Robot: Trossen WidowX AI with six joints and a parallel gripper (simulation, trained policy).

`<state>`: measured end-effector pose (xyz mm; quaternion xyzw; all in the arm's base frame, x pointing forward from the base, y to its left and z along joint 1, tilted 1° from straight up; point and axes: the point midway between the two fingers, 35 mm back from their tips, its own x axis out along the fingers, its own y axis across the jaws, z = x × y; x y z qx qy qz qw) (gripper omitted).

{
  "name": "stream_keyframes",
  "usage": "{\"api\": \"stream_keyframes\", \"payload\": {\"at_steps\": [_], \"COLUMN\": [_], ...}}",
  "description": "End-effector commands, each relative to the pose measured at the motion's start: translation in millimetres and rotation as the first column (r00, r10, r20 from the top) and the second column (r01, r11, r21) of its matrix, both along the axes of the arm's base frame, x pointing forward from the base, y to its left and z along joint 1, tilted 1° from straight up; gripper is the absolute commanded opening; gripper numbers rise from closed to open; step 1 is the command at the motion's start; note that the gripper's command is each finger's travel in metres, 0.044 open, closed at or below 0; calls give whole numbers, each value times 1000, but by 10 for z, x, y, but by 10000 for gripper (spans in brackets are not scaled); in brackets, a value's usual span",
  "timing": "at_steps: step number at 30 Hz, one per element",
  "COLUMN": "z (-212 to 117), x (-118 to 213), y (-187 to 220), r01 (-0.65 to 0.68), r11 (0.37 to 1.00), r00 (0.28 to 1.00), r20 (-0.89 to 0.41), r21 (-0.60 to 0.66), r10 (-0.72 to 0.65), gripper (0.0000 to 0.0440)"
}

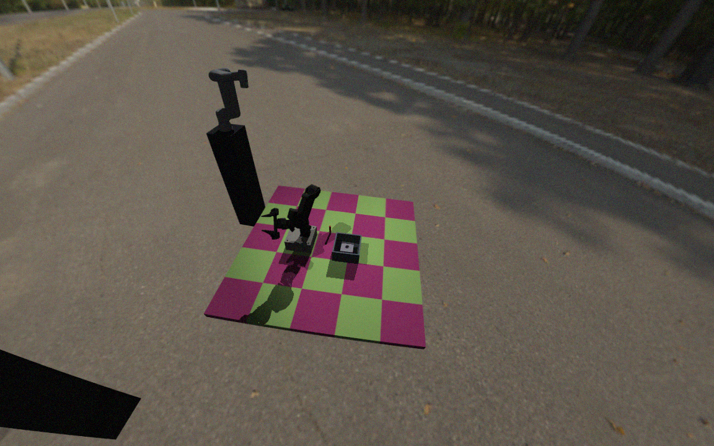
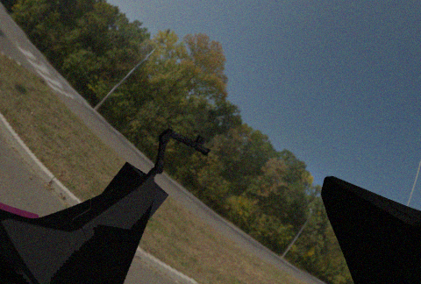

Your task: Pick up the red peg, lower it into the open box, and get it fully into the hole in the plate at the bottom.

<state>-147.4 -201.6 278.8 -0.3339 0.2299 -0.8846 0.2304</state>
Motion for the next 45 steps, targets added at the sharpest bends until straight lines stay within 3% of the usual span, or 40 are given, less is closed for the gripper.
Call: {"api": "stream_keyframes", "payload": {"at_steps": [1,3,11,21,33,45], "z": [8,11,-73,-260,-522,-787], "x": [15,62,424,1103,2210,3399], "y": [-28,-118,-652,-1174,-1447,-1144], "r01": [-10,-44,-269,-530,-776,-921], "r11": [1000,999,961,841,613,329], "r00": [1000,999,957,818,577,362], "r20": [-3,2,129,327,562,761], "r21": [4,18,68,106,149,206], "r10": [10,44,259,474,593,538], "gripper": [416,440,440,440,440,440]}}
